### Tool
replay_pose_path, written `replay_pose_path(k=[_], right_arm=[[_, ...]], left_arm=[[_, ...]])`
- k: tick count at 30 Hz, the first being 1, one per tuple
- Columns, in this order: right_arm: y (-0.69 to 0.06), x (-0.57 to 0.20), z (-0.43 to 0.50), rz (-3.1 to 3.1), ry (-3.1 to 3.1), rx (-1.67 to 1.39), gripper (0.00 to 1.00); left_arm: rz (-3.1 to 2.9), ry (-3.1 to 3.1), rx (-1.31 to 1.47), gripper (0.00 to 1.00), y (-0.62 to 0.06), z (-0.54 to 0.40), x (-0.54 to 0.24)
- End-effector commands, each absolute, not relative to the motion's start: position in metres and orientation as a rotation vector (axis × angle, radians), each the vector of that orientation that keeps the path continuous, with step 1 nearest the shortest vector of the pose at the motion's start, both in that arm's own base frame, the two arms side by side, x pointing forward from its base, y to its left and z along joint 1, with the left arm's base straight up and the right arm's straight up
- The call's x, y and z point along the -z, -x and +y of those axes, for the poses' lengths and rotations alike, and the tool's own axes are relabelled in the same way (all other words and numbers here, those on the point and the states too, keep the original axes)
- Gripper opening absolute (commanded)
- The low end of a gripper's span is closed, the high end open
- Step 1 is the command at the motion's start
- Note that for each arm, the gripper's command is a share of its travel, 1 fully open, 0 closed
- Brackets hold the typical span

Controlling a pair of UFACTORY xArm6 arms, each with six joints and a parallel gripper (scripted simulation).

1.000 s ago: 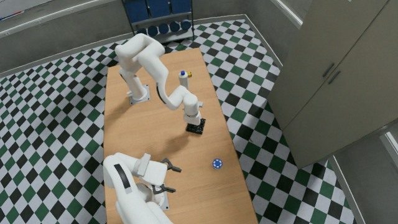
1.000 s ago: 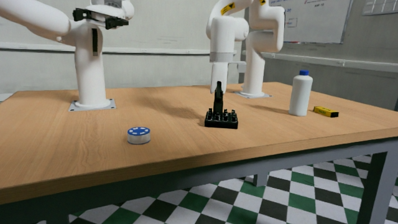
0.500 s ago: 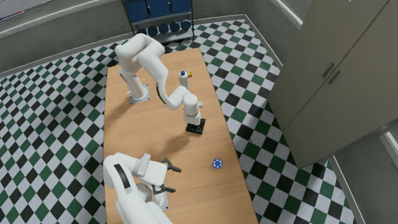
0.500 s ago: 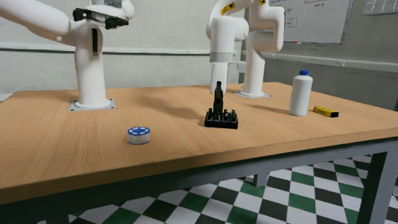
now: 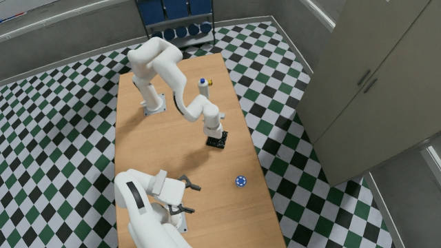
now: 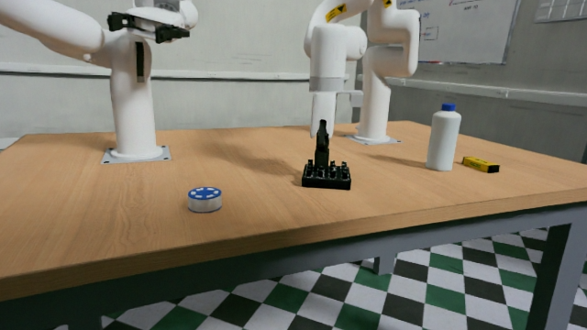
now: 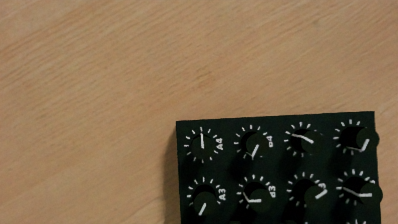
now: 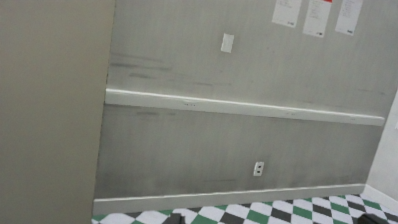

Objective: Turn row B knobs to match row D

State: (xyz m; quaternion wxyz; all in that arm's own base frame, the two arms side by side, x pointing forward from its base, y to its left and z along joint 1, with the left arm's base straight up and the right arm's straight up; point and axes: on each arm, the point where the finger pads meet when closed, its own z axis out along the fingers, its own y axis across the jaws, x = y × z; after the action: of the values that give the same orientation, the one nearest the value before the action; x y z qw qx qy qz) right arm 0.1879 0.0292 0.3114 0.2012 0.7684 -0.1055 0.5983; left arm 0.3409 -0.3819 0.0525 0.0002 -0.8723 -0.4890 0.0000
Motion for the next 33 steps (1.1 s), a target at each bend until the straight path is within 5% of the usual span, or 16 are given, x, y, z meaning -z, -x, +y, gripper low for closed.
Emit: replay_pose_path(k=[1, 33], right_arm=[[-0.188, -0.312, 0.029, -0.296, -2.148, -1.671, 1.0], [-0.188, -0.312, 0.029, -0.296, -2.148, -1.671, 1.0]], left_arm=[[-1.538, 2.744, 0.002, 0.21, -0.342, -0.383, -0.055], [-1.103, 2.946, 0.003, 0.21, -0.341, -0.383, -0.108]])
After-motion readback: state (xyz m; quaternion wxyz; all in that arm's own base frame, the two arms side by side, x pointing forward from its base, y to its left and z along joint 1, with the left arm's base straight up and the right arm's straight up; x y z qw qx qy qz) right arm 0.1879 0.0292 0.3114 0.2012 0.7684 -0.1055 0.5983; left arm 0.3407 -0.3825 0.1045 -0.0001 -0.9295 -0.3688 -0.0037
